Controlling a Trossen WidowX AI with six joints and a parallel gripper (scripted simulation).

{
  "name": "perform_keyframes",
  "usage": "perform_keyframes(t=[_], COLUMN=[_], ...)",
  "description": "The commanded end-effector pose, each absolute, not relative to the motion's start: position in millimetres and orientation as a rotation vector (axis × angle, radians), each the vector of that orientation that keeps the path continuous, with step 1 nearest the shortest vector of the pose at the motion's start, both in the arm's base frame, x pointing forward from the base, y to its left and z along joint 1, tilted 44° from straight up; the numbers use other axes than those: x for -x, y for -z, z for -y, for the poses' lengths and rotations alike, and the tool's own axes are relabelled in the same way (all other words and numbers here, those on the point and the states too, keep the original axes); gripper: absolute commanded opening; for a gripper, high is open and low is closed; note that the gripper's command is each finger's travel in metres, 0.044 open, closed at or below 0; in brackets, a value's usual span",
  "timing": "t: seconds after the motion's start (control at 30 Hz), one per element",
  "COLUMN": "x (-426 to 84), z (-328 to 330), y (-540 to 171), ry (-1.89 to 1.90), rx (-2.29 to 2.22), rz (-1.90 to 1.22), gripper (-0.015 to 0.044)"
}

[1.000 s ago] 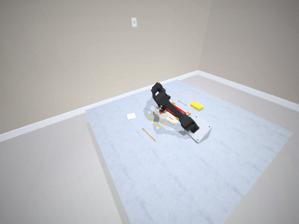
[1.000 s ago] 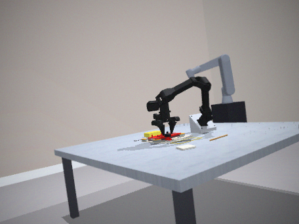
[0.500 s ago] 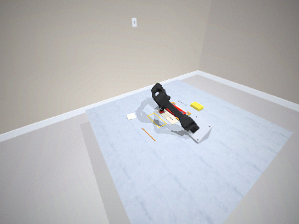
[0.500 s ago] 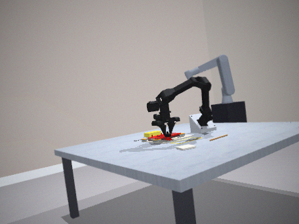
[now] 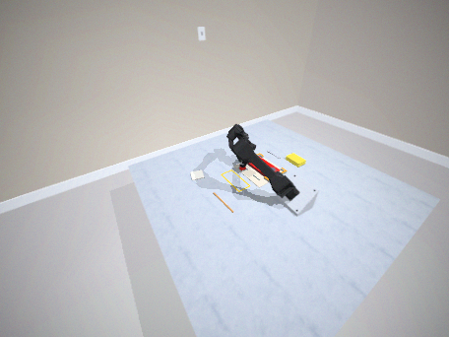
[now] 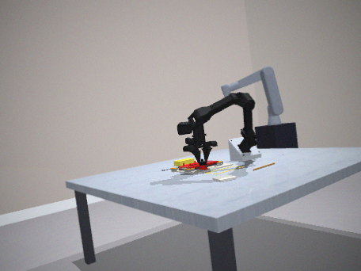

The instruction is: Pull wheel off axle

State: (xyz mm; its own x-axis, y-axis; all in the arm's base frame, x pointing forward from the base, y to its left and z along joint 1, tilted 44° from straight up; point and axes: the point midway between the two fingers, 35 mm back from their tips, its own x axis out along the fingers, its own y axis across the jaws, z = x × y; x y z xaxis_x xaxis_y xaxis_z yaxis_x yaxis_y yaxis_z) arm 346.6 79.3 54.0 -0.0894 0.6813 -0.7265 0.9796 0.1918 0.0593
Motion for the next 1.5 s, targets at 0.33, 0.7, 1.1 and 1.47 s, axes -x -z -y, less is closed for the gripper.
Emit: perform_keyframes(t=[0.33,0.7,1.1,1.47], x=[-348.3,-348.6,-349.0,-349.3], z=[-74.9,-72.4,-69.6,-67.1], y=[-58.5,-61.1,-63.9,-66.5], ry=[0.600,0.600,0.600,0.600], rx=[-1.555,-1.556,-1.557,-1.558], rz=[-1.834,-1.833,-1.832,-1.831], gripper=[0.0000,0.0000,0.0000,0.0000])
